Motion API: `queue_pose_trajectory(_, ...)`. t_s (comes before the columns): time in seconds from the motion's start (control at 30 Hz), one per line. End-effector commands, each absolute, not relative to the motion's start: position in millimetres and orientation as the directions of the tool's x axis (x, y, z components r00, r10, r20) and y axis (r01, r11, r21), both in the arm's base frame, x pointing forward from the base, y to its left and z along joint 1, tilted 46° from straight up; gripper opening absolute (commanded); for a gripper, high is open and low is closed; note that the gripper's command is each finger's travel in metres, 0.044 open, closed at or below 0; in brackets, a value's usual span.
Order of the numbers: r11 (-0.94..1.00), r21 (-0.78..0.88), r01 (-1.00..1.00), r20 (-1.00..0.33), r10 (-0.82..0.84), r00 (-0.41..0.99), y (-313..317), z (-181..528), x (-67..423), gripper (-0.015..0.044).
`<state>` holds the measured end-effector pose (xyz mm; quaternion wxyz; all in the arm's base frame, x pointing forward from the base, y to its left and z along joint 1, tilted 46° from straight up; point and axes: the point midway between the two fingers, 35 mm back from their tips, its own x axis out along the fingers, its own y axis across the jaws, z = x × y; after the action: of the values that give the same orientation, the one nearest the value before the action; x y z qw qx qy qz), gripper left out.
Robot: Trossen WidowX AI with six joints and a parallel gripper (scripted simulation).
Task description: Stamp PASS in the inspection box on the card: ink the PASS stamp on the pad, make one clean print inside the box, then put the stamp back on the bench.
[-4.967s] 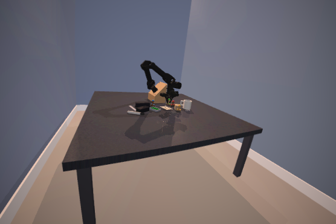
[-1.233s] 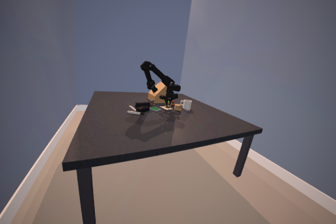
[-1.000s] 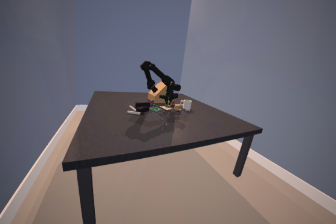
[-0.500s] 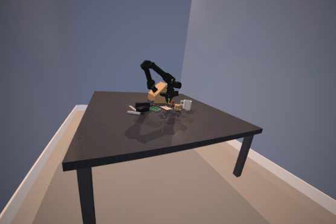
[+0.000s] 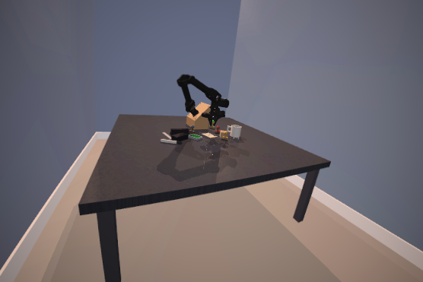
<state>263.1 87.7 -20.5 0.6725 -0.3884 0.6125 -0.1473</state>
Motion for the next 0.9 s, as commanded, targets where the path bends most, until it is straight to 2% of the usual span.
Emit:
queue_pose_trajectory(0.0, 0.661, -0.700, -0.271, -0.713, -0.670, 0.206, 93, -16, 262, 0.0000)
queue_pose_trajectory(0.2, 0.661, -0.700, -0.270, -0.713, -0.670, 0.206, 97, -10, 264, 0.0000)
queue_pose_trajectory(0.87, 0.663, -0.701, -0.262, -0.712, -0.670, 0.209, 81, 34, 354, 0.0000)
